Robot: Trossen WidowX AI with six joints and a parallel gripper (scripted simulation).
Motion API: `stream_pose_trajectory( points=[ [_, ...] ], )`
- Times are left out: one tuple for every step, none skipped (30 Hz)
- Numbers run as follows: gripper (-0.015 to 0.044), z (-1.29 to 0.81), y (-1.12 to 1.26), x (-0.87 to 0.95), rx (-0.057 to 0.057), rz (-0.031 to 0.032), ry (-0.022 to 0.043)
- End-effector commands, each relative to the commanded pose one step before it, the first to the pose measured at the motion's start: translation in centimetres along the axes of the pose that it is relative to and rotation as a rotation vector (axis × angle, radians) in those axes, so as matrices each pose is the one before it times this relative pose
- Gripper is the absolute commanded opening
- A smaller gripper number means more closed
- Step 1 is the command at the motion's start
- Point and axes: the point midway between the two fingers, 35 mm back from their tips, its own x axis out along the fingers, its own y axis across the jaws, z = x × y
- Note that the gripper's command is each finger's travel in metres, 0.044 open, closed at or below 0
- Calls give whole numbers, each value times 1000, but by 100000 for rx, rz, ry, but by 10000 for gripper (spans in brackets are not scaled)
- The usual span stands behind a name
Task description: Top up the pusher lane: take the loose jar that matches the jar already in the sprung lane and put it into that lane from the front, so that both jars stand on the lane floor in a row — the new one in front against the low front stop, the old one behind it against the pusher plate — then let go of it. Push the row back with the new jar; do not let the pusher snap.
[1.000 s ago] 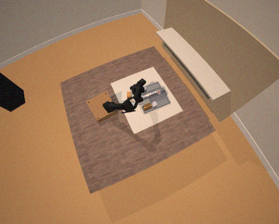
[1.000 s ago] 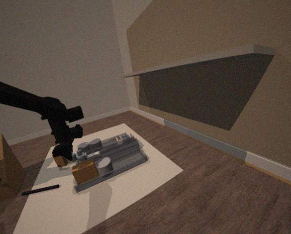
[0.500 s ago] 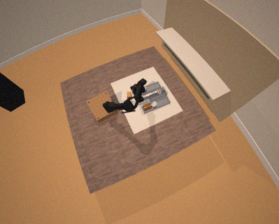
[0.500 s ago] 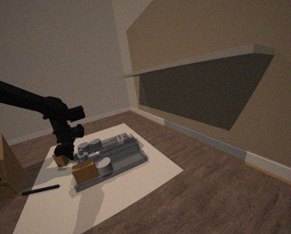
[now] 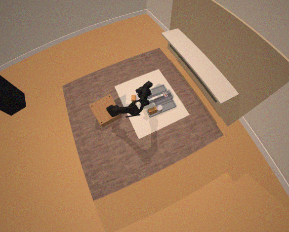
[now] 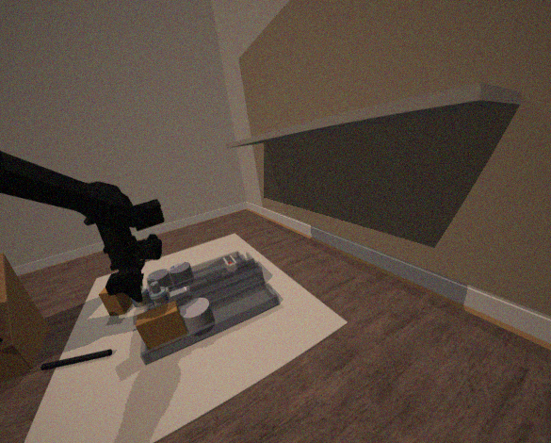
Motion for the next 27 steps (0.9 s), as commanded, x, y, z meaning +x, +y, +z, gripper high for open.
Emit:
stream_pose_trajectory(
  points=[
    [0, 1228, -114, -392, 1853, 265, -2444],
    [0, 43, -2, -5, 2, 0, -2],
    [0, 43, -2, -5, 2, 0, -2],
    [0, 42, -2, -10, 2, 0, -2],
    [0, 42, -2, -10, 2, 0, -2],
    [0, 42, -2, -10, 2, 0, -2],
    [0, 42, -2, -10, 2, 0, -2],
    [0, 42, -2, -10, 2, 0, -2],
    [0, 42, -2, -10, 2, 0, -2],
    [0, 42, -2, -10, 2, 0, -2],
    [0, 42, -2, -10, 2, 0, -2],
    [0, 42, -2, -10, 2, 0, -2],
    [0, 42, -3, -10, 2, 0, -2],
    [0, 42, -3, -10, 2, 0, -2],
    [0, 42, -3, -10, 2, 0, -1],
    [0, 42, -3, -10, 2, 0, -1],
    [0, 42, -3, -10, 2, 0, -1],
    [0, 42, -3, -10, 2, 0, -1],
    [0, 42, -3, -10, 2, 0, -1],
    [0, 42, -3, -10, 2, 0, -1],
    [0, 42, -3, -10, 2, 0, -1],
    [0, 41, -3, -10, 2, 0, -1],
    [0, 41, -3, -10, 2, 0, -1],
    [0, 41, -3, -11, 2, 0, -1],
    [0, 41, -3, -11, 2, 0, -1],
    [0, 41, -3, -11, 2, 0, -1],
    [0, 41, -3, -11, 2, 0, -1]
  ],
)
